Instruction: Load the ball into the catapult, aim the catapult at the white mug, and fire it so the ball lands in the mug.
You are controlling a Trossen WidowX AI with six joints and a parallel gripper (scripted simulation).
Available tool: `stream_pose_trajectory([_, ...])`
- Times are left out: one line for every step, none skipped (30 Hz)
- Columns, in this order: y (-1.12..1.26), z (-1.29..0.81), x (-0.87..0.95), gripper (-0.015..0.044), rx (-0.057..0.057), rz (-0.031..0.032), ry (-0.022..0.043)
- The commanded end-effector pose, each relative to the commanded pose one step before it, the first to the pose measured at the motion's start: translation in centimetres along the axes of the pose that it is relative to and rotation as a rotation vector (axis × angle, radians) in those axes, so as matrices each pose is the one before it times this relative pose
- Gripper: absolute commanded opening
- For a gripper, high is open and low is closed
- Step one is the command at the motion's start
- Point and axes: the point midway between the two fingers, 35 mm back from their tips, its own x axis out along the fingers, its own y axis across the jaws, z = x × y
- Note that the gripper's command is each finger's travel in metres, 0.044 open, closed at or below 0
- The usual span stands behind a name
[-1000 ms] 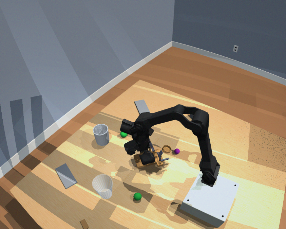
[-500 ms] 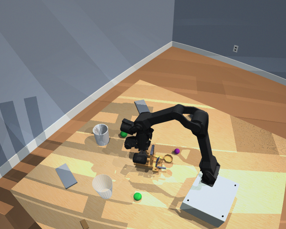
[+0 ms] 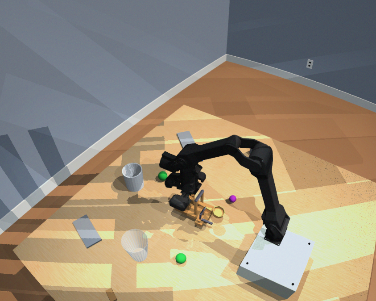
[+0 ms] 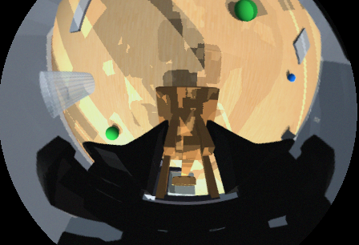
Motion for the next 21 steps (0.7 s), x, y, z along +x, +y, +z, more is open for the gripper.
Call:
stream_pose_trajectory([-0.057, 0.271, -0.031, 0.0, 0.0109, 0.00203, -0.00664])
stream_pose_trajectory([-0.005, 0.011, 0.157, 0.0, 0.0, 0.0, 0.0])
stream_pose_trajectory([-0.005, 0.011, 0.165, 0.0, 0.0, 0.0, 0.0])
stream_pose_trajectory([-0.005, 0.01, 0.166, 0.0, 0.0, 0.0, 0.0])
stream_pose_trajectory([-0.005, 0.009, 0.166, 0.0, 0.0, 0.0, 0.0])
stream_pose_trajectory([-0.005, 0.008, 0.166, 0.0, 0.0, 0.0, 0.0])
stream_pose_trajectory([-0.005, 0.008, 0.165, 0.0, 0.0, 0.0, 0.0])
stream_pose_trajectory([-0.005, 0.007, 0.165, 0.0, 0.0, 0.0, 0.0])
stream_pose_trajectory([-0.005, 0.006, 0.165, 0.0, 0.0, 0.0, 0.0])
stream_pose_trajectory([-0.005, 0.005, 0.165, 0.0, 0.0, 0.0, 0.0])
stream_pose_trajectory([-0.005, 0.004, 0.165, 0.0, 0.0, 0.0, 0.0])
stream_pose_trajectory([-0.005, 0.003, 0.165, 0.0, 0.0, 0.0, 0.0])
stream_pose_trajectory([-0.005, 0.002, 0.165, 0.0, 0.0, 0.0, 0.0])
stream_pose_trajectory([-0.005, 0.001, 0.165, 0.0, 0.0, 0.0, 0.00001])
stream_pose_trajectory([-0.005, 0.001, 0.164, 0.0, 0.0, 0.0, 0.00001])
stream_pose_trajectory([-0.005, 0.0, 0.164, 0.0, 0.0, 0.0, 0.00001])
stream_pose_trajectory([-0.005, -0.001, 0.164, 0.0, 0.0, 0.0, 0.00001])
stream_pose_trajectory([-0.005, -0.002, 0.164, 0.0, 0.0, 0.0, 0.00001])
stream_pose_trajectory([-0.005, -0.003, 0.164, 0.0, 0.0, 0.0, 0.00001])
stream_pose_trajectory([-0.005, -0.004, 0.164, 0.0, 0.0, 0.0, 0.00001])
stream_pose_trajectory([-0.005, -0.005, 0.163, 0.0, 0.0, 0.0, 0.00001])
